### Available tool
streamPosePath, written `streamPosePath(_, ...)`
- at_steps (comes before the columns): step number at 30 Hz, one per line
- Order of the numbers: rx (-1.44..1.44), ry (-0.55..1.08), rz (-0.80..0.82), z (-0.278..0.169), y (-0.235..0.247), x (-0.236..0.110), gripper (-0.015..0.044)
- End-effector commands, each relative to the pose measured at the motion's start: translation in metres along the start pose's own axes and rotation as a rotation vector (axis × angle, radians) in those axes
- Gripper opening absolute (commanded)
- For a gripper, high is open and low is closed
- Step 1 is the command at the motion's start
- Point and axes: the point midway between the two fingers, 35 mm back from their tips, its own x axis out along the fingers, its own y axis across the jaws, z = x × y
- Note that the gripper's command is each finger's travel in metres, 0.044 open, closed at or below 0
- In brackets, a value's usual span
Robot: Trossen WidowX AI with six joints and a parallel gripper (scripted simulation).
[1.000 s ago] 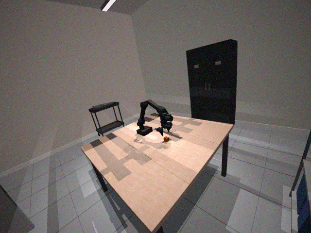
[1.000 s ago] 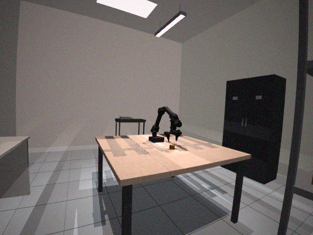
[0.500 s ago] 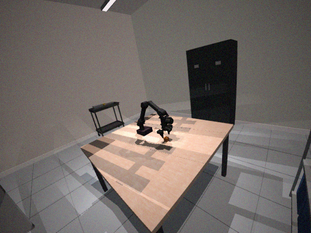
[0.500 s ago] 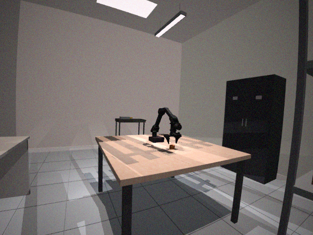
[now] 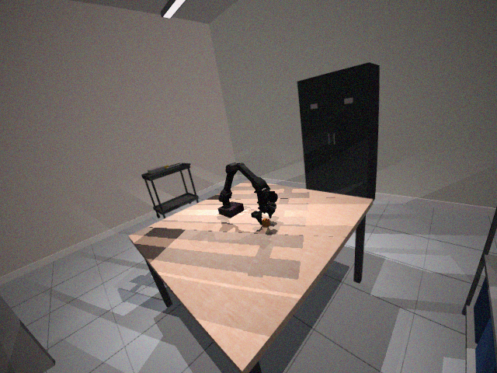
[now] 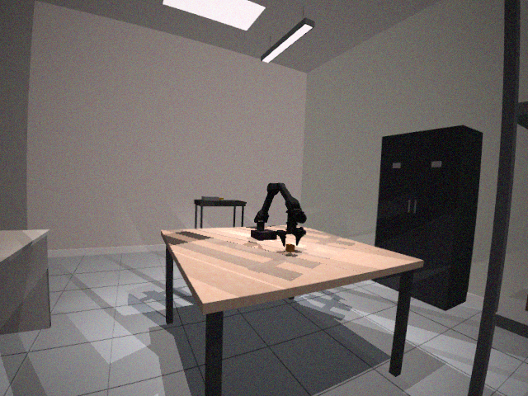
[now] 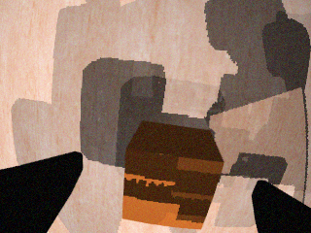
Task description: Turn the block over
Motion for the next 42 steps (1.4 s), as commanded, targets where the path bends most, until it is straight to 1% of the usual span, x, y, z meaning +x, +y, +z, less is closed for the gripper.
streamPosePath(1,-0.001,0.008,0.004,-0.002,0.001,0.007,0.044)
streamPosePath(11,-0.001,0.008,0.004,-0.002,0.001,0.007,0.0177)
streamPosePath(28,-0.001,0.008,0.004,-0.002,0.001,0.007,0.0064)
streamPosePath(30,-0.001,0.008,0.004,-0.002,0.001,0.002,0.0012)
streamPosePath(31,-0.001,0.008,0.004,-0.002,0.001,-0.004,0.0)
streamPosePath(34,-0.001,0.008,0.004,-0.002,0.001,-0.022,0.0)
streamPosePath(42,-0.001,-0.013,0.004,-0.001,0.001,-0.022,0.0)
